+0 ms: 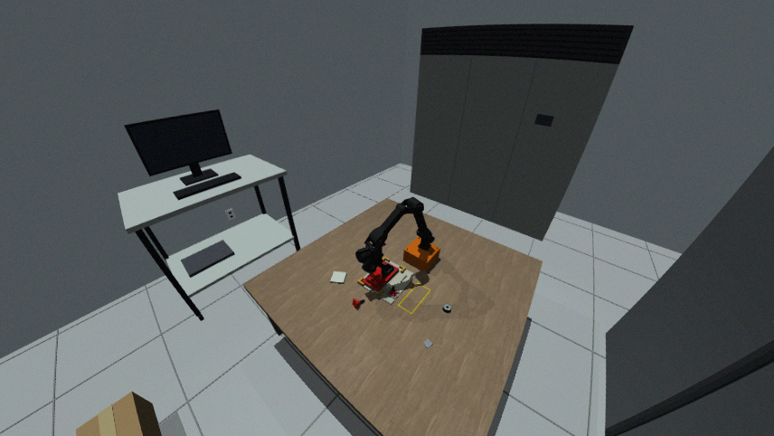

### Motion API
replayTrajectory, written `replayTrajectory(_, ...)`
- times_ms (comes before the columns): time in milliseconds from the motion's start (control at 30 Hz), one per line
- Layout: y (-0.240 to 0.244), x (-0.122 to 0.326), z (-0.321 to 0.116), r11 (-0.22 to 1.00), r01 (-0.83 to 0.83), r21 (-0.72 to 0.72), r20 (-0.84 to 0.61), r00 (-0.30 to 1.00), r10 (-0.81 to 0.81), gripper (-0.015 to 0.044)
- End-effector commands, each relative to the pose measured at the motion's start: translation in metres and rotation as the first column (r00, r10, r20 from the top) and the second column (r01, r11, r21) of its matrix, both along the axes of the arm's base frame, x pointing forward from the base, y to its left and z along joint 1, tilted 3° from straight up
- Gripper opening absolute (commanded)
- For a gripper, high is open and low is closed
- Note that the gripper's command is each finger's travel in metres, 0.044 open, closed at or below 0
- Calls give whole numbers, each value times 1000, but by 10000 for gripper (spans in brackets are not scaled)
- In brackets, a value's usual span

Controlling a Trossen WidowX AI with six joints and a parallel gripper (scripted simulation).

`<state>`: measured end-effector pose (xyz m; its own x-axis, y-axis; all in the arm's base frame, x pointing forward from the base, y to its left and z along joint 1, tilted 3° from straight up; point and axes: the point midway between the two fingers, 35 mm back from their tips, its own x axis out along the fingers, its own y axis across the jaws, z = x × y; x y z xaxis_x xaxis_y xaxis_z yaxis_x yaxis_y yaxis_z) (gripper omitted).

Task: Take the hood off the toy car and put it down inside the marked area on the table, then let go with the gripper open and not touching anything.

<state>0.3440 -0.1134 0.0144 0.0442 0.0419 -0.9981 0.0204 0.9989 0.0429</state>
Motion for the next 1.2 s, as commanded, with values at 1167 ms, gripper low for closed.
replayTrajectory(1167, 0, 1, -19, 1000, 4, -4, -2, 1000, -4, 440)
